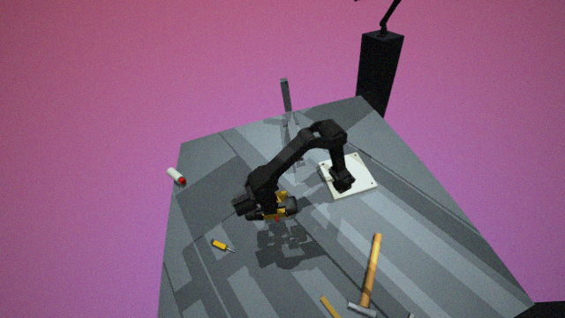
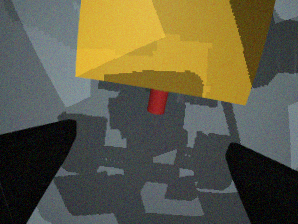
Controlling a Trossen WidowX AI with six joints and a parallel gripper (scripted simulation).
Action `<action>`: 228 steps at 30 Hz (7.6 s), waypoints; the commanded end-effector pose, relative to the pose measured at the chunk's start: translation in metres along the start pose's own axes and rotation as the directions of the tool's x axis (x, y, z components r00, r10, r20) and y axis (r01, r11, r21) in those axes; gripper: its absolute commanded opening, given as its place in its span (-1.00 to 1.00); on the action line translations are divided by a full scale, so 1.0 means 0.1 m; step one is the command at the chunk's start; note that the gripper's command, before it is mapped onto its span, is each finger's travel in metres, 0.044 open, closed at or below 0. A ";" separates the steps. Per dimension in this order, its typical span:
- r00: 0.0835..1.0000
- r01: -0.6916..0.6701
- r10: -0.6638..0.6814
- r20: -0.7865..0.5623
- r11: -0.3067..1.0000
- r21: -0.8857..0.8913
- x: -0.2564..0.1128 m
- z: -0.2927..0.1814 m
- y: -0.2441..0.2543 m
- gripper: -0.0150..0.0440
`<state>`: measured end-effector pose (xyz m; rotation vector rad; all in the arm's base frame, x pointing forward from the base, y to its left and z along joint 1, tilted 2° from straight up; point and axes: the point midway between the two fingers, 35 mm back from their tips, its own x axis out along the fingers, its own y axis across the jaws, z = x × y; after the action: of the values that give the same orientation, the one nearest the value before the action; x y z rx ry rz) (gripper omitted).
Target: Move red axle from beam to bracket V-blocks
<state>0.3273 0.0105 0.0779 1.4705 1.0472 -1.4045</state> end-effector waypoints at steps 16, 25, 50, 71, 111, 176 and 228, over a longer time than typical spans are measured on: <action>1.000 0.006 -0.006 -0.002 1.000 0.006 0.31 -0.01 -0.01 1.00; 1.000 0.006 -0.006 -0.002 1.000 0.006 0.46 0.00 -0.02 1.00; 1.000 0.003 -0.003 0.001 1.000 0.002 0.48 0.00 -0.01 -0.36; 1.000 0.003 -0.003 -0.002 1.000 0.003 0.47 -0.18 0.01 -0.49; 1.000 0.006 -0.006 -0.010 1.000 0.006 0.46 -0.82 -0.01 -0.49; 1.000 0.005 -0.005 -0.006 1.000 0.004 -0.02 -0.41 0.01 1.00; 1.000 0.005 -0.005 -0.008 1.000 0.004 0.63 -0.42 0.01 0.82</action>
<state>0.3428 0.0513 0.0155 1.4781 1.0546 -1.4063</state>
